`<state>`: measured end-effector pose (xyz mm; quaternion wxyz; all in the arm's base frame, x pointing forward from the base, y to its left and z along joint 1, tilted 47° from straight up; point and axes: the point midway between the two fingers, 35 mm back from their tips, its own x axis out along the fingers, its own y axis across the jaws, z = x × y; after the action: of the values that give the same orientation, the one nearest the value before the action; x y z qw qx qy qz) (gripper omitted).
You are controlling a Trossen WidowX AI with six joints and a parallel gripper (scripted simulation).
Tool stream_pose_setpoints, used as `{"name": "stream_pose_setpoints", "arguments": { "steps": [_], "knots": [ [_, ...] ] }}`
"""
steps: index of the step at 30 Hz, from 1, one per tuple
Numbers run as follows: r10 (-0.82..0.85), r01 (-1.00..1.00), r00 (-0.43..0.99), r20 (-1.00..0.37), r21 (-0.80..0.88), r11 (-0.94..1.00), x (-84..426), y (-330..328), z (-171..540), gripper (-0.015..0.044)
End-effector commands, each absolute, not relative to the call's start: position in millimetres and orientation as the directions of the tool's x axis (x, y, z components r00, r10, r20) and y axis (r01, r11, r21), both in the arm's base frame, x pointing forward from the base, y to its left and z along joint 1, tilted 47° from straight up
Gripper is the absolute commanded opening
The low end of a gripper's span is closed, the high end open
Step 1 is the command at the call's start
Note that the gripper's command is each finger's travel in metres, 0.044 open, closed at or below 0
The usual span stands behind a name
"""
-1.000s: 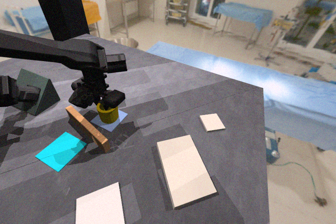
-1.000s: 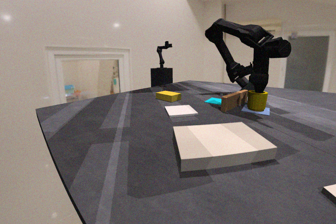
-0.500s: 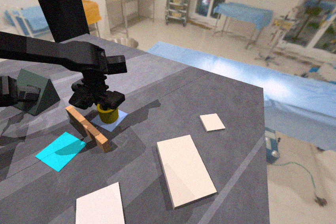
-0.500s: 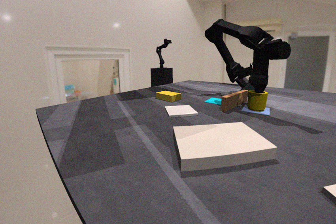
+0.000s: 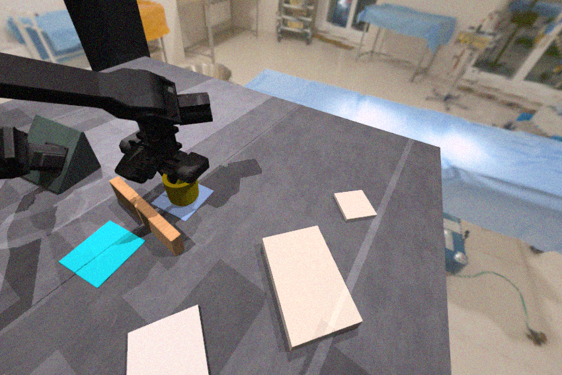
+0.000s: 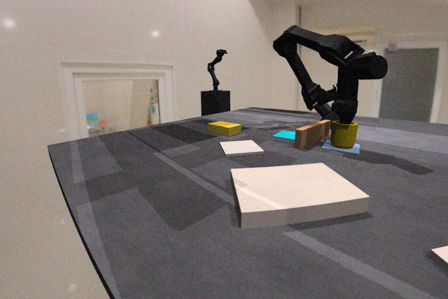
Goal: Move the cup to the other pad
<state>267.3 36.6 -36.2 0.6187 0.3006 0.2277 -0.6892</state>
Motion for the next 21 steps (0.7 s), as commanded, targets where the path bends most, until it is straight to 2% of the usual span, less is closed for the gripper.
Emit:
{"name": "stream_pose_setpoints", "arguments": {
  "steps": [1,21],
  "knots": [
    [-0.716,0.990,-0.053,-0.696,0.059,-0.131,267.6,37.2,-35.7,0.0000],
    [-0.715,0.990,-0.053,-0.697,0.055,-0.127,273.4,78.6,2.3,0.0000]
  ]
}}
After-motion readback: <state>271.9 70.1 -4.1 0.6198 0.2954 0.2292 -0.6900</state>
